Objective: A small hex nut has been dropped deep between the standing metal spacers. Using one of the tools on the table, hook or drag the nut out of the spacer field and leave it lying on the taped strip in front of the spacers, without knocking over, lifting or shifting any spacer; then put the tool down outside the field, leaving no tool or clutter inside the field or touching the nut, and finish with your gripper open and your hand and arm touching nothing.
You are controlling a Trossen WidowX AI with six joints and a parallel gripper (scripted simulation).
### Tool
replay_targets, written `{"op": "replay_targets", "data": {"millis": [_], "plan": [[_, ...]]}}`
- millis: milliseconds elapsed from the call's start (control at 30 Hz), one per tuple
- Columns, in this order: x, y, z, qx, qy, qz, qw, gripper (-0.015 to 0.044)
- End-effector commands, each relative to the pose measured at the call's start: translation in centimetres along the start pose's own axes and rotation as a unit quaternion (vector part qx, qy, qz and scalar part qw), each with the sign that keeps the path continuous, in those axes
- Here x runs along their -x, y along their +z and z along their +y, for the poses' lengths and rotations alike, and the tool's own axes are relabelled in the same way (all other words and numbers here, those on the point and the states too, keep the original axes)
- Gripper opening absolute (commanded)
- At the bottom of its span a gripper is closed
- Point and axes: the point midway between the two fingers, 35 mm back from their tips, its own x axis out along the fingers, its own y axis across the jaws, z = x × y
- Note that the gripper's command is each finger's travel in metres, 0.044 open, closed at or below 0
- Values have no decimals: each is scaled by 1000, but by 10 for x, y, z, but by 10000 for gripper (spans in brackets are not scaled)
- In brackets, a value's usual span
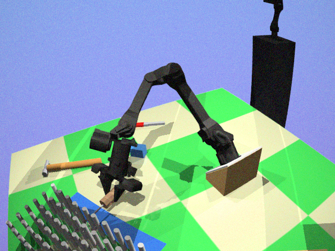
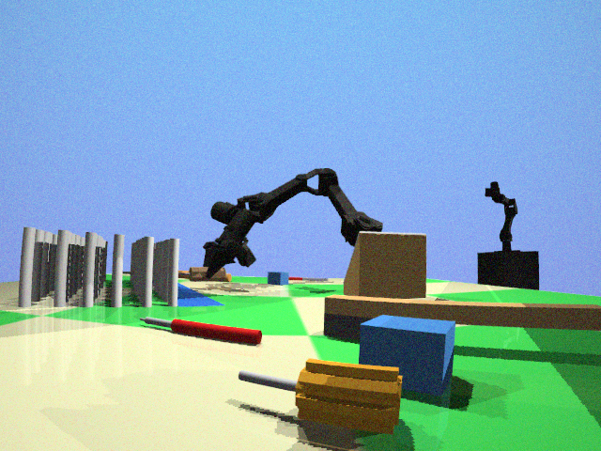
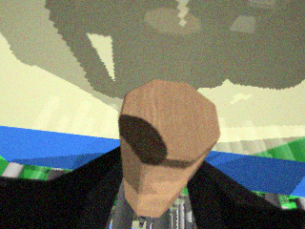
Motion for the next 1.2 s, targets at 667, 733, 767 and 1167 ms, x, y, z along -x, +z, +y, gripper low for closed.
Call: {"op": "replay_targets", "data": {"millis": [667, 733, 767, 1167], "plan": [[-9, -18, 3, -4, 4, 4, 1000, 0], [-10, -19, 3, -4, 4, 4, 1000, 0], [-10, -19, 3, -4, 4, 4, 1000, 0], [-15, -26, 3, -4, 4, 4, 1000, 0]]}}
